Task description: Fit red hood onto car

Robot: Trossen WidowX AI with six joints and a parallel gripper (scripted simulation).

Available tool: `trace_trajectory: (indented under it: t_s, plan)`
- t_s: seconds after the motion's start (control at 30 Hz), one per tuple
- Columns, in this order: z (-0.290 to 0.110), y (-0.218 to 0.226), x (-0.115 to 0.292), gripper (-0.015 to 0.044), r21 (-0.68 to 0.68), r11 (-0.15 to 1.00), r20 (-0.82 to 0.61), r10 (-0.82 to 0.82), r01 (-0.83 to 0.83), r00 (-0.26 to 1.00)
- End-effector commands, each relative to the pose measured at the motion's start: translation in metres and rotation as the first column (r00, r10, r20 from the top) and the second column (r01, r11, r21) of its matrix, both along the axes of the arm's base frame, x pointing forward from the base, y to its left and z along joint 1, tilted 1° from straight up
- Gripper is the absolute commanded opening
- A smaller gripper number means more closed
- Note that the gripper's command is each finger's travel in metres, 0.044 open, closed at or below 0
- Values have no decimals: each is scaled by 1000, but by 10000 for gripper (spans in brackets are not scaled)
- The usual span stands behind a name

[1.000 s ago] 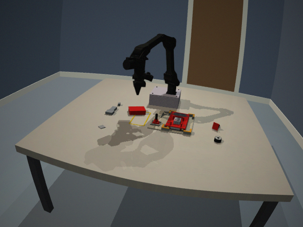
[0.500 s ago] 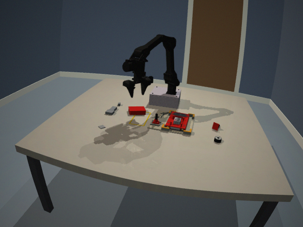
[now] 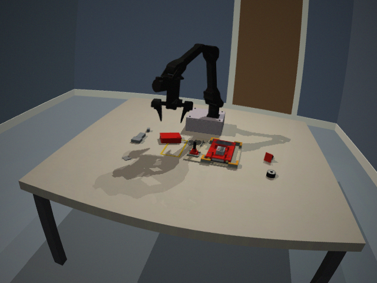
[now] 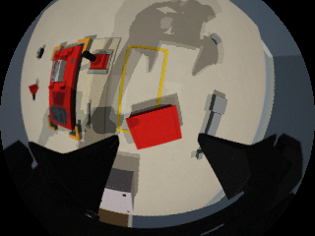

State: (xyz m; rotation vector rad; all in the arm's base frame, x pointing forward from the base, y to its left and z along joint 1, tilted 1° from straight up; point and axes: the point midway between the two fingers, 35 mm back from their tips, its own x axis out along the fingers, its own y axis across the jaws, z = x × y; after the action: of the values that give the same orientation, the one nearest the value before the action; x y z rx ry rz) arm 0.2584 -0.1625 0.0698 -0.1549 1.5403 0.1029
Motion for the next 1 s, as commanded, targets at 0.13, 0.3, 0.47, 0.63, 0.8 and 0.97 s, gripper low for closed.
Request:
trace_trajectory:
  t_s: [0.13,0.3,0.47,0.63,0.8,0.97]
  plan:
    - [-17,-1,-17,440,45,448,9,-894,893,448]
    - [-20,-2,-19,440,52,265,5,-964,963,265]
    - [-20,-2,-19,440,52,265,5,-964,963,265]
    - [-20,-4,-22,440,52,265,5,-964,963,265]
    - [-20,-4,-22,440,52,265,5,-964,963,265]
    - [-21,-4,-21,440,52,265,5,-964,963,265]
